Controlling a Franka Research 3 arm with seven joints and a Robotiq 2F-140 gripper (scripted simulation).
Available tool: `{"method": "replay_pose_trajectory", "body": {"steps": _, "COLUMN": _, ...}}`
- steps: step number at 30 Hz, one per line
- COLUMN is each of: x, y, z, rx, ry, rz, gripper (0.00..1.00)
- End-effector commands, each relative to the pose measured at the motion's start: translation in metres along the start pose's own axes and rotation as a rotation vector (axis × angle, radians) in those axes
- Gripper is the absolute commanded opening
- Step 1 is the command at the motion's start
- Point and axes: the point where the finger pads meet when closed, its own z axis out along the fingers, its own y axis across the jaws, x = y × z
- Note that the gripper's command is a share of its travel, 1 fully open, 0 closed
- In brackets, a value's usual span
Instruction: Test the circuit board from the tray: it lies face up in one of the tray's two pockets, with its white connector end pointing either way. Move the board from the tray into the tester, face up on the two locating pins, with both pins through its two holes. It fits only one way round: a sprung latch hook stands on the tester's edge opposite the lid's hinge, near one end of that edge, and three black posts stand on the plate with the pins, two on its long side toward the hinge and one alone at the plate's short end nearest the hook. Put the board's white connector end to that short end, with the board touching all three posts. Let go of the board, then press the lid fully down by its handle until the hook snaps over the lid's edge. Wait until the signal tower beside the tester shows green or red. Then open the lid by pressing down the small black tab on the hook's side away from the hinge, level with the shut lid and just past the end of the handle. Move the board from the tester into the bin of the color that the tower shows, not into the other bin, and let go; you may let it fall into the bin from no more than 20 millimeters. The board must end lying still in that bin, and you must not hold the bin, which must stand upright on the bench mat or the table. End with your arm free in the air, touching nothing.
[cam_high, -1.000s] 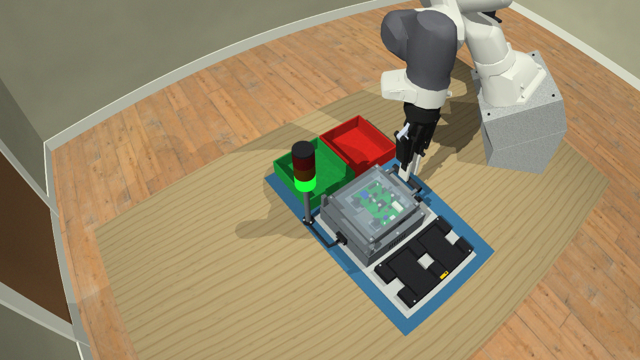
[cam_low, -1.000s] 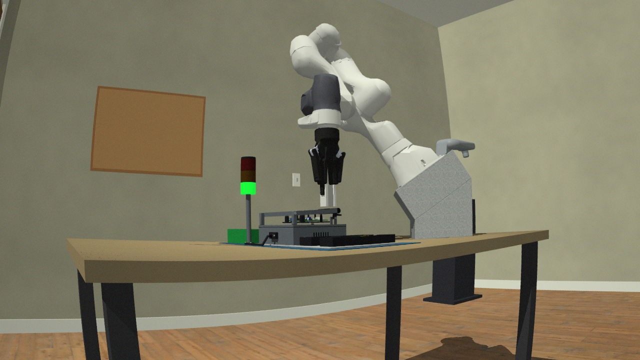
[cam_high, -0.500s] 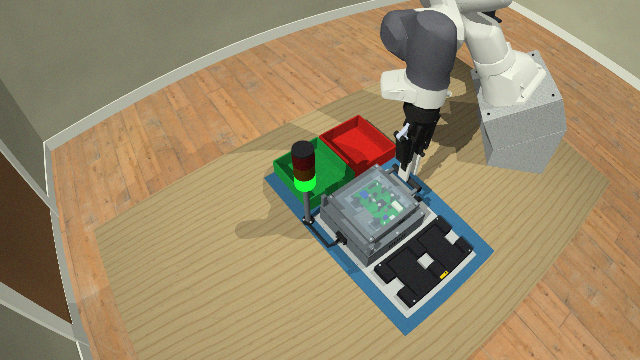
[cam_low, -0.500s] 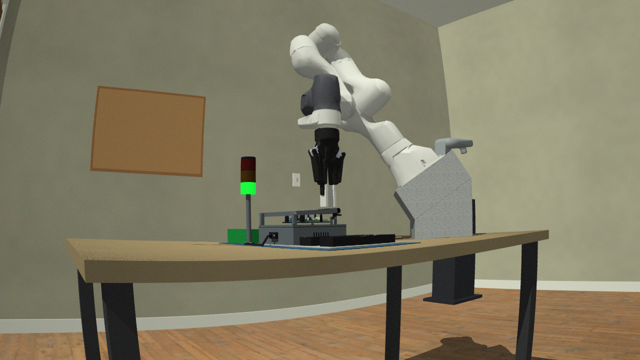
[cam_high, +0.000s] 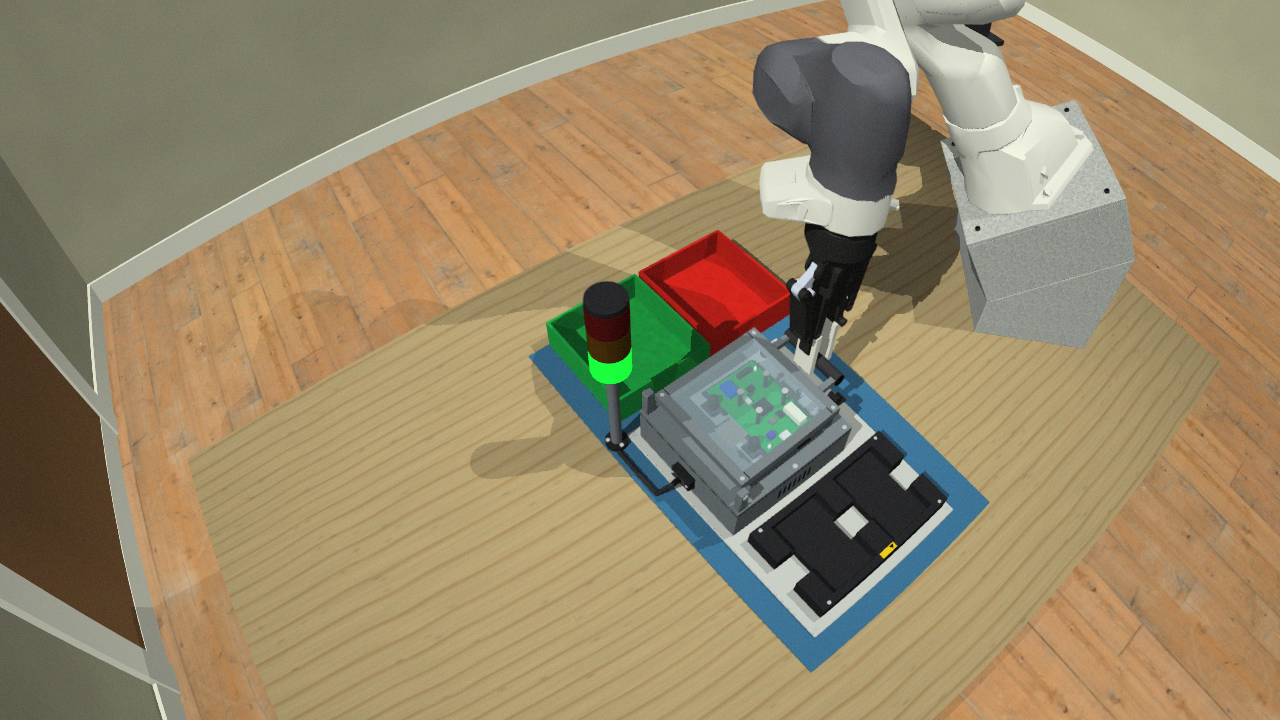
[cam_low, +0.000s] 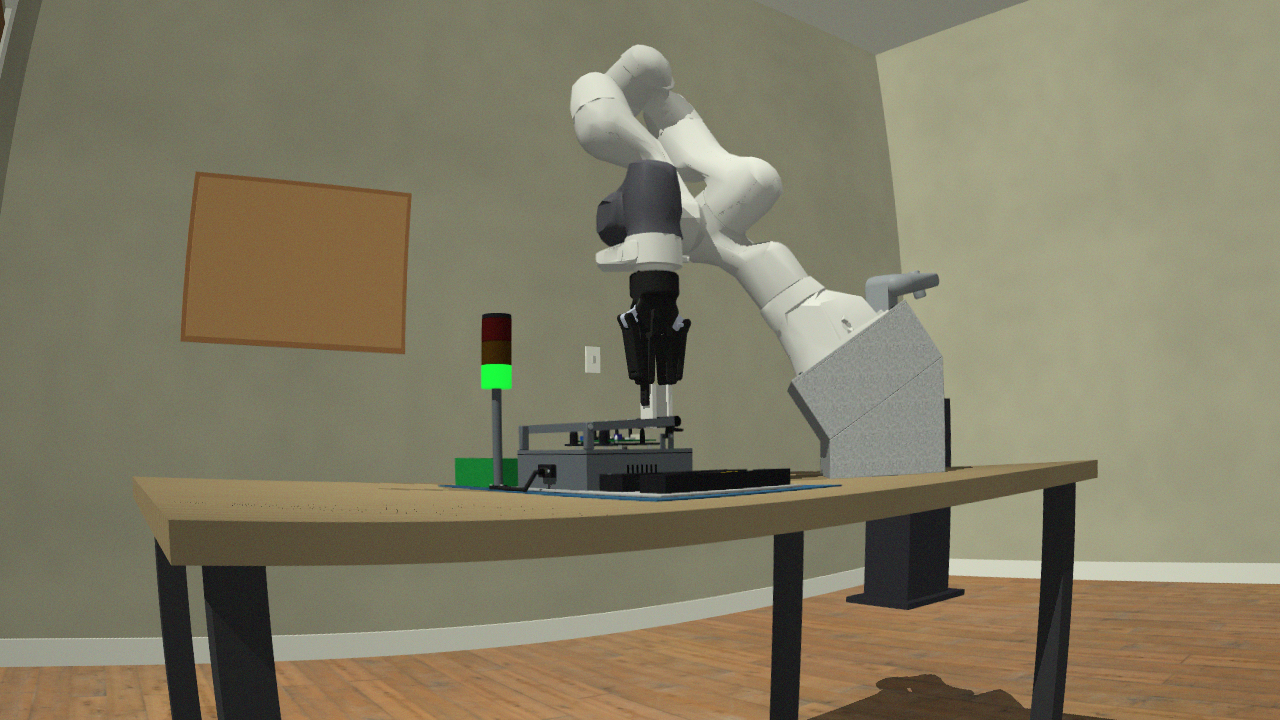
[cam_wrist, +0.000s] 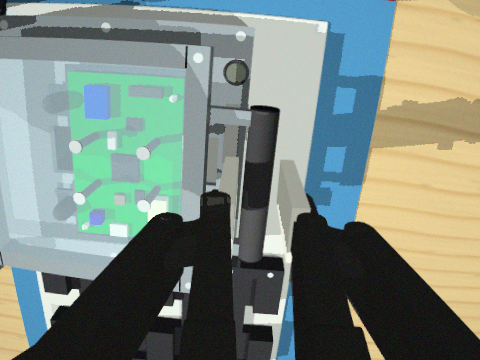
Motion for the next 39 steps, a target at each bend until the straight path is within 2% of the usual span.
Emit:
{"method": "replay_pose_trajectory", "body": {"steps": 1, "x": -0.0022, "y": -0.0018, "z": 0.0028, "rx": 0.006, "ry": -0.009, "rz": 0.034, "gripper": 0.16}}
{"method": "replay_pose_trajectory", "body": {"steps": 21, "x": -0.0023, "y": -0.0018, "z": 0.0033, "rx": 0.006, "ry": -0.009, "rz": 0.034, "gripper": 0.16}}
{"method": "replay_pose_trajectory", "body": {"steps": 22, "x": -0.0023, "y": -0.0018, "z": 0.0033, "rx": 0.006, "ry": -0.009, "rz": 0.034, "gripper": 0.0}}
{"method": "replay_pose_trajectory", "body": {"steps": 39, "x": -0.0023, "y": -0.0018, "z": 0.0033, "rx": 0.006, "ry": -0.009, "rz": 0.034, "gripper": 0.0}}
